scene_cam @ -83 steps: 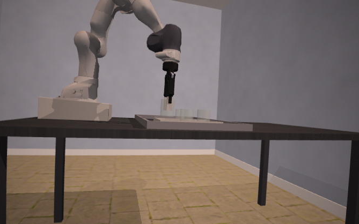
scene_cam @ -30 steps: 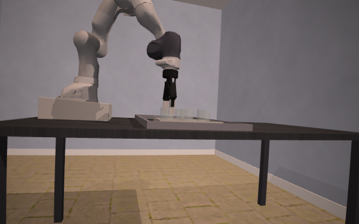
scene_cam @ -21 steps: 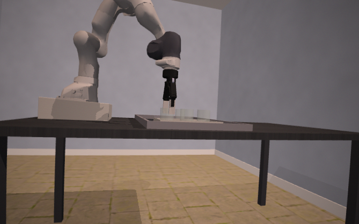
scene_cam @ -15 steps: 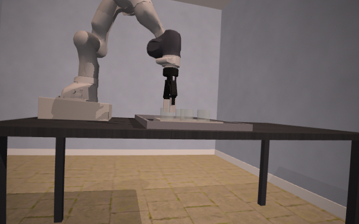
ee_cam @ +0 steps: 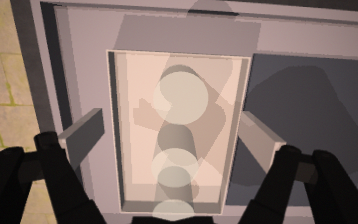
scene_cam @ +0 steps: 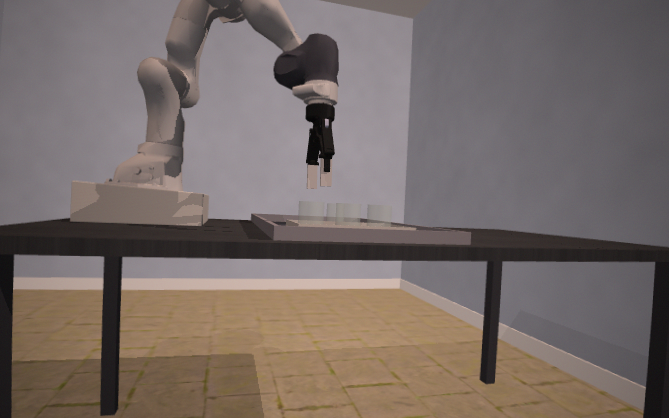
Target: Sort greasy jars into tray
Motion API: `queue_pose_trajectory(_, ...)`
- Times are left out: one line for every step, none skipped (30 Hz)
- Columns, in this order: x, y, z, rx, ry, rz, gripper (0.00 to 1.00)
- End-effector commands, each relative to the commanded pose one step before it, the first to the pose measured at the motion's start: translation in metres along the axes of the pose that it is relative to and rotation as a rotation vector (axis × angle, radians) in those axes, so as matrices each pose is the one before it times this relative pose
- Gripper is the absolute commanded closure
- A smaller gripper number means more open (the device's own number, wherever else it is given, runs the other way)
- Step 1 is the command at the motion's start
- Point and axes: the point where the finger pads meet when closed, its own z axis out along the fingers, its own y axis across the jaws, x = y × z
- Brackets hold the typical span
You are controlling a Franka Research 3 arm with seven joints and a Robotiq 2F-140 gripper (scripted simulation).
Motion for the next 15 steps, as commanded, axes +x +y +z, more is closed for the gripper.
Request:
queue_pose_trajectory(0.00615, 0.00496, -0.00549, -0.01299, 0.02102, 0.01733, 0.0)
queue_pose_trajectory(0.0, 0.0, -0.00389, 0.0, 0.0, 0.0, 0.0)
queue_pose_trajectory(0.0, 0.0, -0.00389, 0.0, 0.0, 0.0, 0.0)
queue_pose_trajectory(0.0, 0.0, -0.00389, 0.0, 0.0, 0.0, 0.0)
queue_pose_trajectory(0.0, 0.0, -0.00389, 0.0, 0.0, 0.0, 0.0)
queue_pose_trajectory(0.0, 0.0, -0.00389, 0.0, 0.0, 0.0, 0.0)
queue_pose_trajectory(0.0, 0.0, -0.00389, 0.0, 0.0, 0.0, 0.0)
queue_pose_trajectory(0.0, 0.0, -0.00389, 0.0, 0.0, 0.0, 0.0)
queue_pose_trajectory(0.0, 0.0, -0.00389, 0.0, 0.0, 0.0, 0.0)
queue_pose_trajectory(0.0, 0.0, -0.00389, 0.0, 0.0, 0.0, 0.0)
queue_pose_trajectory(0.0, 0.0, -0.00389, 0.0, 0.0, 0.0, 0.0)
queue_pose_trajectory(0.0, 0.0, -0.00389, 0.0, 0.0, 0.0, 0.0)
queue_pose_trajectory(0.0, 0.0, 0.0, 0.0, 0.0, 0.0, 0.0)
queue_pose_trajectory(0.0, 0.0, 0.0, 0.0, 0.0, 0.0, 0.0)
queue_pose_trajectory(0.0, 0.0, 0.0, 0.0, 0.0, 0.0, 0.0)
